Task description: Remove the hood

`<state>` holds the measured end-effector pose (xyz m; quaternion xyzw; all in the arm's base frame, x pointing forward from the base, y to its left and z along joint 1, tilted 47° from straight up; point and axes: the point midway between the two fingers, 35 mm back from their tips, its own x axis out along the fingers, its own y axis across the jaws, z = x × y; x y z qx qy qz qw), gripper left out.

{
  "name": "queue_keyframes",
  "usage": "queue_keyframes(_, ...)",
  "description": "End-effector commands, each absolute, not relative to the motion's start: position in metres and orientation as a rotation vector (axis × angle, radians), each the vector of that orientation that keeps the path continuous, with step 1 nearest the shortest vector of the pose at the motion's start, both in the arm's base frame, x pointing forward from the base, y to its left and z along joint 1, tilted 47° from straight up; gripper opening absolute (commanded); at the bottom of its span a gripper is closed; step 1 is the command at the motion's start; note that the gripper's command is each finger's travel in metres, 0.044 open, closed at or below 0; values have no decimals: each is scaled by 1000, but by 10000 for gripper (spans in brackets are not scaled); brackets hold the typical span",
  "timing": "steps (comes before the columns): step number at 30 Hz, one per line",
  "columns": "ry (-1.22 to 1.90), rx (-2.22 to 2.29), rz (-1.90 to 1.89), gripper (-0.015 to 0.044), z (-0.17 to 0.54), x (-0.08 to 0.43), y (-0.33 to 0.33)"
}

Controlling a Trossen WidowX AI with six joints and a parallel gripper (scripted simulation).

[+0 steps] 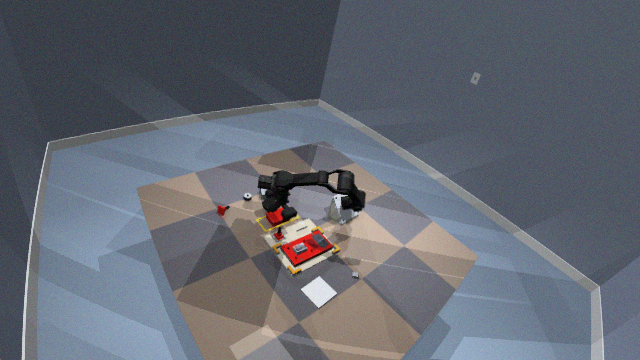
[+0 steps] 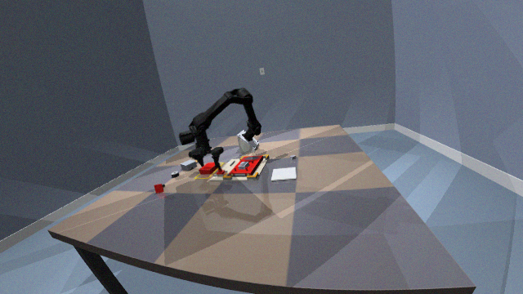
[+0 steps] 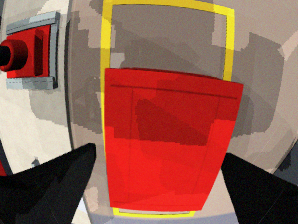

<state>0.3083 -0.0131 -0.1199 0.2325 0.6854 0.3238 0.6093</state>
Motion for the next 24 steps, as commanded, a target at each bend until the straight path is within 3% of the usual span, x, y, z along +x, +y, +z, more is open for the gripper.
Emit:
queue_keyframes(1, 1572, 530, 741, 440, -103, 316, -35)
queue_keyframes(6, 1571, 534, 743, 440, -75, 319, -64)
queue_keyframes(24, 1571, 534, 743, 440, -75, 319, -64)
